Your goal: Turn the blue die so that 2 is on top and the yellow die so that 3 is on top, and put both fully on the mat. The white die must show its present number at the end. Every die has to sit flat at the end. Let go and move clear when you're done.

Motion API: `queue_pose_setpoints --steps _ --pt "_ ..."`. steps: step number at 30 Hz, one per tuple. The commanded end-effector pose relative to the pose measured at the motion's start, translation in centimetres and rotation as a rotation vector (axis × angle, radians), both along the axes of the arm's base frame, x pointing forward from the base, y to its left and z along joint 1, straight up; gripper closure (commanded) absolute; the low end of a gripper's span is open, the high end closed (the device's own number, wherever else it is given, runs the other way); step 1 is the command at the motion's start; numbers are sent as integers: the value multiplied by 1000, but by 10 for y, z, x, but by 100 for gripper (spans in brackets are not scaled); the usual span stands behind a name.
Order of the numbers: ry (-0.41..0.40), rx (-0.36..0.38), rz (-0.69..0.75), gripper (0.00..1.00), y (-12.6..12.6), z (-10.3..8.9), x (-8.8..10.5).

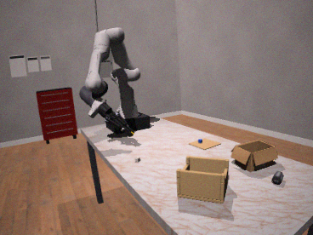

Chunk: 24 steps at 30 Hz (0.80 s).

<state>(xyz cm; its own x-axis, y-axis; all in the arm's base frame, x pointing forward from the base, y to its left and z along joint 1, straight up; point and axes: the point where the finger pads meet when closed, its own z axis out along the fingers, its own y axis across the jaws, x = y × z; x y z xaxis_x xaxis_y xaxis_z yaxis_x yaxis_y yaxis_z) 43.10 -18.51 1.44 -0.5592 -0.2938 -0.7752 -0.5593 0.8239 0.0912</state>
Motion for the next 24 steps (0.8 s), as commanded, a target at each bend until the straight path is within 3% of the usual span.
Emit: queue_pose_setpoints --steps 1,8,20,24 --pt "-153 0 85 82 9 6 4" --pt "-208 38 81 82 7 6 3" --pt "-209 38 81 82 7 -2 3" --pt "-209 38 81 82 7 -13 3"
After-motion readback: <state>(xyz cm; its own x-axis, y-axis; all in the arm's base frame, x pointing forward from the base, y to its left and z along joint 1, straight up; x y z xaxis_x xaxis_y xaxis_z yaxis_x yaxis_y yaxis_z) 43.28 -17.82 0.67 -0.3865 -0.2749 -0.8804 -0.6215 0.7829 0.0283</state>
